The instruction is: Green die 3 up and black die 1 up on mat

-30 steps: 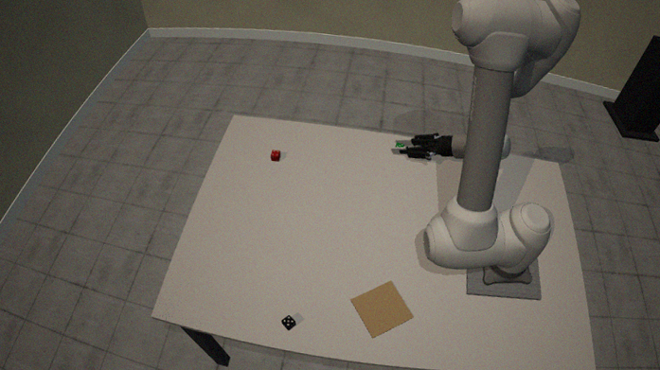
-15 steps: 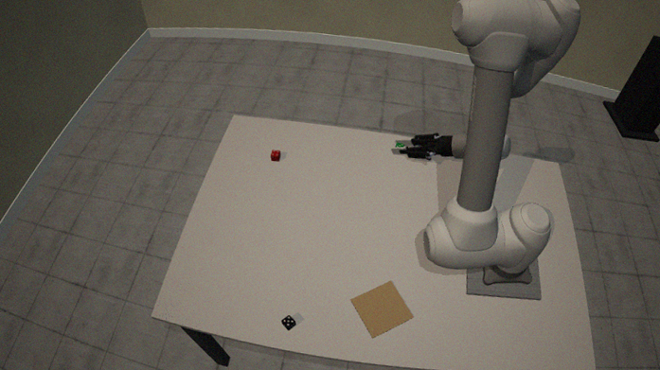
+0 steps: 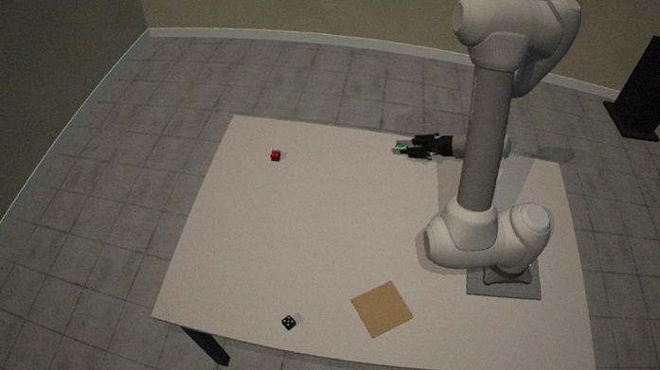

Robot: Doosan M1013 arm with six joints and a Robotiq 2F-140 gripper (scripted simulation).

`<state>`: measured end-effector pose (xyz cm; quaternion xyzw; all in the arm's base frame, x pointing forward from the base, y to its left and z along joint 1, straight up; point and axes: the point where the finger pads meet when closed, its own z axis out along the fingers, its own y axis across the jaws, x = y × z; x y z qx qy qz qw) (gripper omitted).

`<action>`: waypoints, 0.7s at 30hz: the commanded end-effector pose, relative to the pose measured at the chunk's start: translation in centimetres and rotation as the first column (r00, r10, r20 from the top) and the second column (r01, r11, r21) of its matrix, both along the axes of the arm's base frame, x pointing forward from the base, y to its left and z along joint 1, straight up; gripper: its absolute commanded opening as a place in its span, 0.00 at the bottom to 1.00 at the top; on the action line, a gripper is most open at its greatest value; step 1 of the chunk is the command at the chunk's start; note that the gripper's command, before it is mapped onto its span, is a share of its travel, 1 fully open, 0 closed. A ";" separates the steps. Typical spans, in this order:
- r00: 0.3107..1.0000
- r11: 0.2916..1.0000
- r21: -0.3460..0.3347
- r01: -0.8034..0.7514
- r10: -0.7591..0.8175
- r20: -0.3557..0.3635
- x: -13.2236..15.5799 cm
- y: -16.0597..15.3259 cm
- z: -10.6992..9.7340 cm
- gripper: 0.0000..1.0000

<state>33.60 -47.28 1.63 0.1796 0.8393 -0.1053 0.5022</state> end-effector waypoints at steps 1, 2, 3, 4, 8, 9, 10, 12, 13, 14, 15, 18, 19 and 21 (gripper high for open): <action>1.000 1.000 0.000 0.000 0.000 0.000 -0.3 0.1 0.2 0.35; 1.000 1.000 0.000 0.000 0.000 0.000 -0.5 0.2 0.3 0.35; 1.000 1.000 0.000 0.000 0.000 0.000 -0.5 0.2 0.3 0.35; 1.000 1.000 0.000 0.000 0.000 0.000 -0.5 0.2 0.3 0.35; 1.000 1.000 0.000 0.000 0.000 0.000 -1.6 0.7 1.0 0.35; 1.000 1.000 0.000 0.000 0.000 0.000 -1.9 0.9 1.2 0.35; 1.000 1.000 0.000 0.000 0.000 0.000 -2.2 1.0 1.3 0.35; 1.000 1.000 0.000 0.000 0.000 0.000 -2.8 1.3 1.7 0.35; 1.000 1.000 0.000 0.000 0.000 0.000 -3.1 1.4 1.8 0.35; 1.000 1.000 0.000 0.000 0.000 0.000 -3.3 1.5 2.0 0.35; 1.000 1.000 0.000 0.000 0.000 0.000 -3.5 1.6 2.1 0.35; 1.000 1.000 0.000 0.000 0.000 0.000 -3.8 1.7 2.3 0.35; 1.000 1.000 0.000 0.000 0.000 0.000 -3.9 1.7 2.3 0.35; 1.000 1.000 0.000 0.000 0.000 0.000 -3.9 1.7 2.3 0.35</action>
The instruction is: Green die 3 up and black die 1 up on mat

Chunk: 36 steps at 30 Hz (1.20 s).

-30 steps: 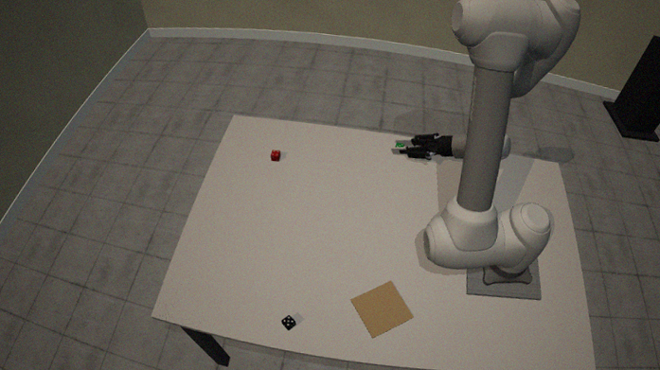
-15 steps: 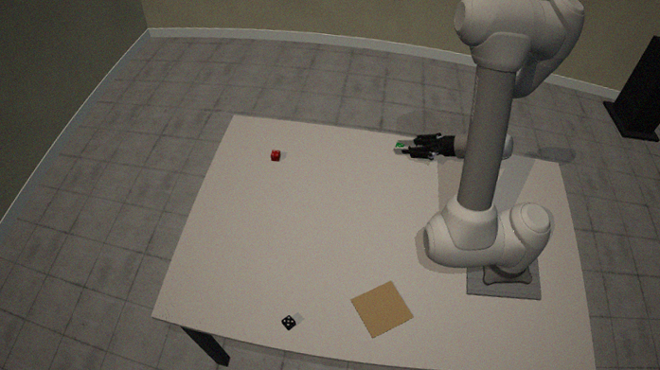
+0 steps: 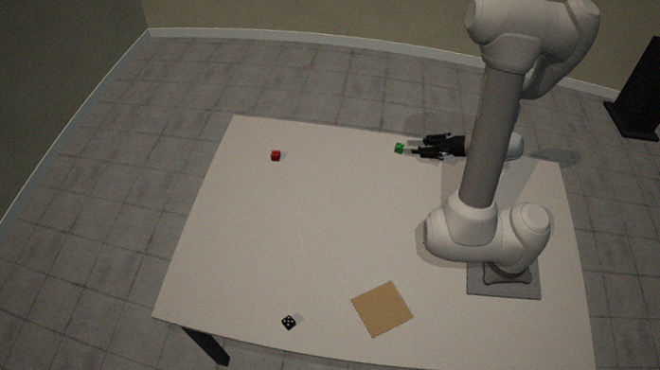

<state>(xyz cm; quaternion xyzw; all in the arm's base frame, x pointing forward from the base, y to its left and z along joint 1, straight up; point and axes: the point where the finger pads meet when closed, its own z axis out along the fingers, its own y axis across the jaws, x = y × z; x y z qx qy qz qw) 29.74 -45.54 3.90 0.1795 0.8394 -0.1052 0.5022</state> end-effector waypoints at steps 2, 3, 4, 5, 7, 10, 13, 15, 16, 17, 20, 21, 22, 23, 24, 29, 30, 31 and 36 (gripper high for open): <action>1.000 1.000 0.000 0.000 0.000 0.000 0.0 0.0 0.0 0.35; 1.000 1.000 0.000 0.000 0.000 0.000 0.0 0.0 0.0 0.35; 1.000 1.000 0.000 0.000 0.000 0.000 0.0 0.0 0.1 0.35; 1.000 1.000 0.000 0.000 0.000 0.000 0.0 0.0 0.1 0.35; 1.000 1.000 0.000 0.000 0.000 0.000 0.0 0.0 0.4 0.35; 1.000 1.000 0.000 0.000 0.000 0.000 0.0 0.0 1.2 0.35; 1.000 1.000 0.000 0.000 0.000 0.000 0.0 0.0 2.5 0.35; 1.000 1.000 0.000 0.000 0.000 0.000 0.0 0.0 3.4 0.35; 1.000 1.000 0.000 0.000 0.000 0.000 0.0 0.0 3.4 0.35; 1.000 1.000 0.000 0.000 0.000 0.000 0.0 0.0 3.4 0.35; 1.000 1.000 0.000 0.000 0.000 0.000 0.0 0.0 4.7 0.35; 1.000 1.000 0.000 0.000 0.000 0.000 0.0 0.0 5.1 0.35; 1.000 1.000 0.000 0.000 0.000 0.000 0.0 0.0 5.4 0.35; 1.000 1.000 0.000 0.000 0.000 0.000 0.0 0.0 5.6 0.35; 1.000 1.000 0.000 0.000 0.000 0.000 0.0 0.0 5.8 0.35; 1.000 1.000 0.000 0.000 0.000 0.000 0.0 0.0 6.0 0.35; 1.000 1.000 0.001 -0.002 0.002 0.000 0.0 0.0 6.0 0.35; 1.000 1.000 0.005 -0.005 0.005 0.000 0.1 0.1 6.0 0.35; 0.999 0.999 0.036 -0.039 0.038 0.001 1.1 0.6 6.1 0.35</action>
